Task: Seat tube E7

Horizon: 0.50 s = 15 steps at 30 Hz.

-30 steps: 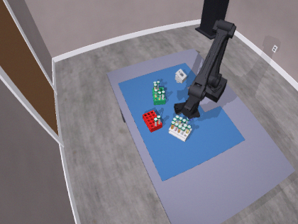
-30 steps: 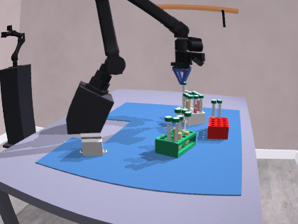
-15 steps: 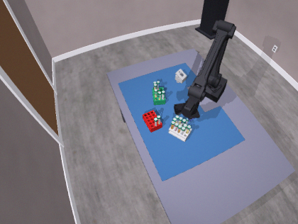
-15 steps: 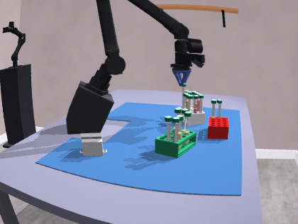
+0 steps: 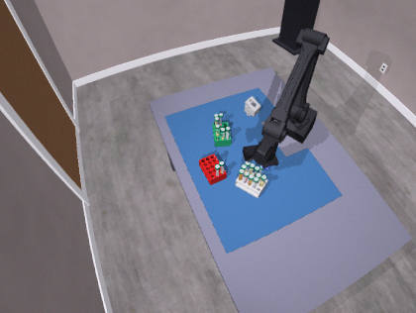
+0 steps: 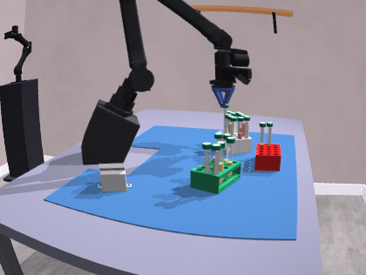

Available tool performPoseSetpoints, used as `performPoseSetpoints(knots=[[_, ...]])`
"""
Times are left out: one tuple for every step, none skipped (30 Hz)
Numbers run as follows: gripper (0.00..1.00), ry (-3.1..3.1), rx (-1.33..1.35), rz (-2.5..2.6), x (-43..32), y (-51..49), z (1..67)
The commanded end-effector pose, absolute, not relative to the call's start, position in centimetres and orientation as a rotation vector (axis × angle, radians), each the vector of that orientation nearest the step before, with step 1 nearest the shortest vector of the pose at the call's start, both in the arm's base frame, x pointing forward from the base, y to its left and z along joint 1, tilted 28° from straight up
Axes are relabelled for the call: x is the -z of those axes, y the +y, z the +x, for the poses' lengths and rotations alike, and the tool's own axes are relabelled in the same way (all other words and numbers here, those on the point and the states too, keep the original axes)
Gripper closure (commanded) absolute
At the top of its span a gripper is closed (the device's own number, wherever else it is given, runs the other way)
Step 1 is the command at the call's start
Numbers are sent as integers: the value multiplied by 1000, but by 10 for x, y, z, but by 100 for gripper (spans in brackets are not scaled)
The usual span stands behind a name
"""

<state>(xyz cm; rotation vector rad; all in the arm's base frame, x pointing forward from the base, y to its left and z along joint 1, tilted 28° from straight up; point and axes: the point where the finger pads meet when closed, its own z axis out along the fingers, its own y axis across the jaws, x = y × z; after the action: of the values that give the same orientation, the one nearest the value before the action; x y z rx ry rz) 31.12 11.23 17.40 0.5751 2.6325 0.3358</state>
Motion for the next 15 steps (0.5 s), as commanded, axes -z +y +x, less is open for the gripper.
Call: performPoseSetpoints(knots=[[100, 2627, -333, 576, -168, 110, 315], [100, 2628, -333, 575, -168, 110, 315], [100, 2628, -334, 574, -167, 110, 315], [100, 2628, -333, 575, -167, 110, 316], [100, 2628, -333, 575, -167, 110, 316], [100, 2628, -333, 576, -166, 110, 316], [100, 2627, -333, 576, -166, 110, 316], [100, 2627, -333, 576, -166, 110, 316], [100, 2627, -333, 576, -166, 110, 316], [100, 2623, -336, 576, -167, 110, 317], [100, 2627, -333, 577, -165, 110, 317], [100, 2627, -333, 577, -164, 110, 317], [100, 2627, -333, 576, -164, 110, 317], [100, 2628, -333, 576, -163, 111, 317], [100, 2628, -333, 576, -163, 111, 317]])
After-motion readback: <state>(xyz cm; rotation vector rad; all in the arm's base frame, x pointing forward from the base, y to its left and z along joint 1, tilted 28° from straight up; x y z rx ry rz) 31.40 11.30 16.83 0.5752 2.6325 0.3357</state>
